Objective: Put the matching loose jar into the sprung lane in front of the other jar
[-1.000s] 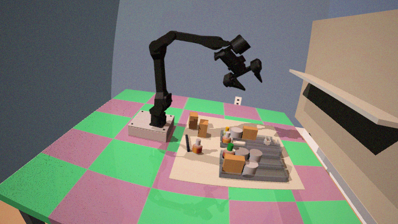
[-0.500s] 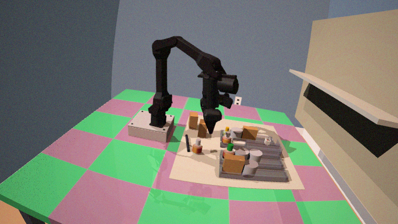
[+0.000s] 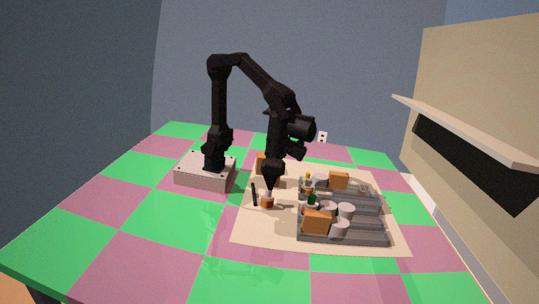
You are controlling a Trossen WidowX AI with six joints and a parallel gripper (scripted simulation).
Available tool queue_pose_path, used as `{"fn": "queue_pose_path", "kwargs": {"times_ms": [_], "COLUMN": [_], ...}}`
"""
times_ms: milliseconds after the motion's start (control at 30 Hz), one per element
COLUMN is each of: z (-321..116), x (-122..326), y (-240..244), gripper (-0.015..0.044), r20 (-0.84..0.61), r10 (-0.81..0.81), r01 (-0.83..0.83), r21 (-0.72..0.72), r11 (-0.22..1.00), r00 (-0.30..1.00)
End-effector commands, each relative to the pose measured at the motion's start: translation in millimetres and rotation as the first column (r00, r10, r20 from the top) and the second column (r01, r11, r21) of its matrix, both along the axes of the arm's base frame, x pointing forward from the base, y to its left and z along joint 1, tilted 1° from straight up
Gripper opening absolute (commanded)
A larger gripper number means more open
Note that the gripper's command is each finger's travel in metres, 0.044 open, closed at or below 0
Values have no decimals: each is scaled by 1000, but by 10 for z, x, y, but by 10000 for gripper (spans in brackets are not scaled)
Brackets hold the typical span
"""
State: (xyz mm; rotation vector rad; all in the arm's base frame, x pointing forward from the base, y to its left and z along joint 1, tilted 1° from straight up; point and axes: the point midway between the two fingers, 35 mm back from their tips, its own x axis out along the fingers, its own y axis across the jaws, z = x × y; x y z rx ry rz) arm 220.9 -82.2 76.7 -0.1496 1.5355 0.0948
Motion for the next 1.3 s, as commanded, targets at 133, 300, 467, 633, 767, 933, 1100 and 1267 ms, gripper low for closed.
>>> {"fn": "queue_pose_path", "kwargs": {"times_ms": [133,300,467,633,767,933,1100,1267], "z": [-165,-303,-343,-424,-488,-567,-635,-637], "x": [-38,-36,-33,-29,-28,-29,-32,-32], "y": [18,14,12,9,7,5,5,5], "gripper": [440,440,440,440,440,440,440,335], "r20": [-16,-17,-17,-17,-17,-17,-17,-17], "r10": [-8,-8,-8,-8,-8,-8,-8,-8], "r01": [8,8,8,8,8,8,8,8], "r21": [3,3,3,3,3,3,3,3], "r11": [1000,1000,1000,1000,1000,1000,1000,1000], "r00": [1000,1000,1000,1000,1000,1000,1000,1000]}}
